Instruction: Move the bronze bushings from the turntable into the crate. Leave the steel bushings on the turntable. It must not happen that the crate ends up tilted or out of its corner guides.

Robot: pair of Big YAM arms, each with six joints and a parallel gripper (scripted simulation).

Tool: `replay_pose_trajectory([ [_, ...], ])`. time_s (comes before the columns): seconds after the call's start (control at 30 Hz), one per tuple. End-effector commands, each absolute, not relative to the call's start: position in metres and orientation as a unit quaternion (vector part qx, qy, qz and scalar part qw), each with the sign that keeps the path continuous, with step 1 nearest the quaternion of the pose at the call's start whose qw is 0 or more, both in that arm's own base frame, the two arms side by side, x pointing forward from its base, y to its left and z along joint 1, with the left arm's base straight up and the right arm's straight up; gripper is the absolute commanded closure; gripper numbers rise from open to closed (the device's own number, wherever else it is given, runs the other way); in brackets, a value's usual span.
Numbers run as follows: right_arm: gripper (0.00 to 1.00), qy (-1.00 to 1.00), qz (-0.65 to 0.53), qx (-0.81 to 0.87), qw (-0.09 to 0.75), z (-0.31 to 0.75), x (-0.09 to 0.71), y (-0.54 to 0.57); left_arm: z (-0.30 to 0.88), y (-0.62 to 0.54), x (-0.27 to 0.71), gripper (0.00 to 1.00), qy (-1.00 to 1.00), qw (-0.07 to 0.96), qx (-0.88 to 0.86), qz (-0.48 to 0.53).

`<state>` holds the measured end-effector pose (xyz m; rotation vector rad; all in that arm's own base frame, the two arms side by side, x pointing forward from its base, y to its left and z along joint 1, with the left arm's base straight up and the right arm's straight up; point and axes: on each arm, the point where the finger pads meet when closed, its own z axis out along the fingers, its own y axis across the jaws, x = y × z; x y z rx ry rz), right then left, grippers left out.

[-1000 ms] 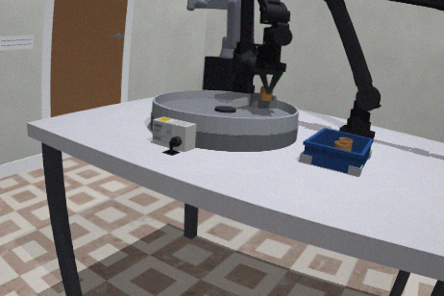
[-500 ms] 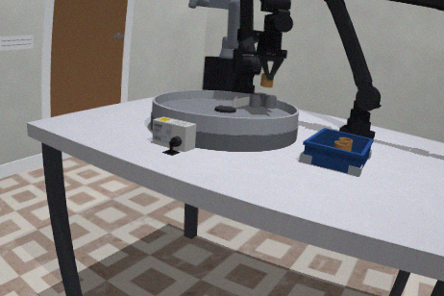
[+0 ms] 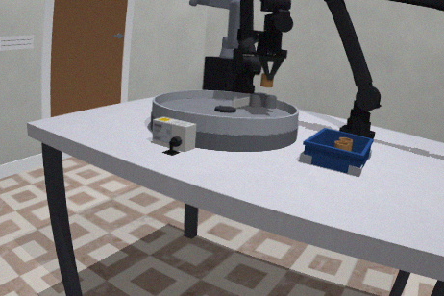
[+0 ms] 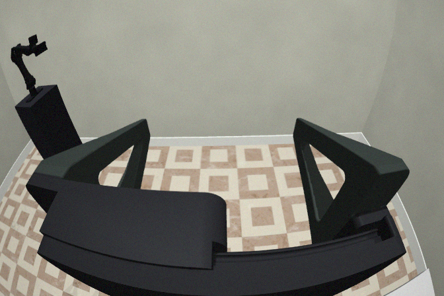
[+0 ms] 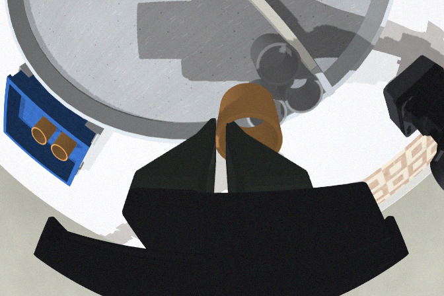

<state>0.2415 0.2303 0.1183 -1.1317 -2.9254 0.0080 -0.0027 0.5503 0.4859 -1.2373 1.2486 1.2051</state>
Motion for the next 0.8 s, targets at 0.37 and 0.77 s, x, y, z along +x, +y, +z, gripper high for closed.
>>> replay_pose_trajectory([
  [0.37,1.00,-0.934,-0.012,-0.356,-0.006,0.1317,0.2496,0.2444,0.5005,0.5449,-0.0057,0.00,0.497,0.497,-0.503,0.503],
  [0.77,1.00,-0.934,-0.019,-0.357,-0.009,0.1374,0.2560,0.2509,0.5005,0.5449,-0.0057,0.00,0.497,0.497,-0.503,0.503],
])
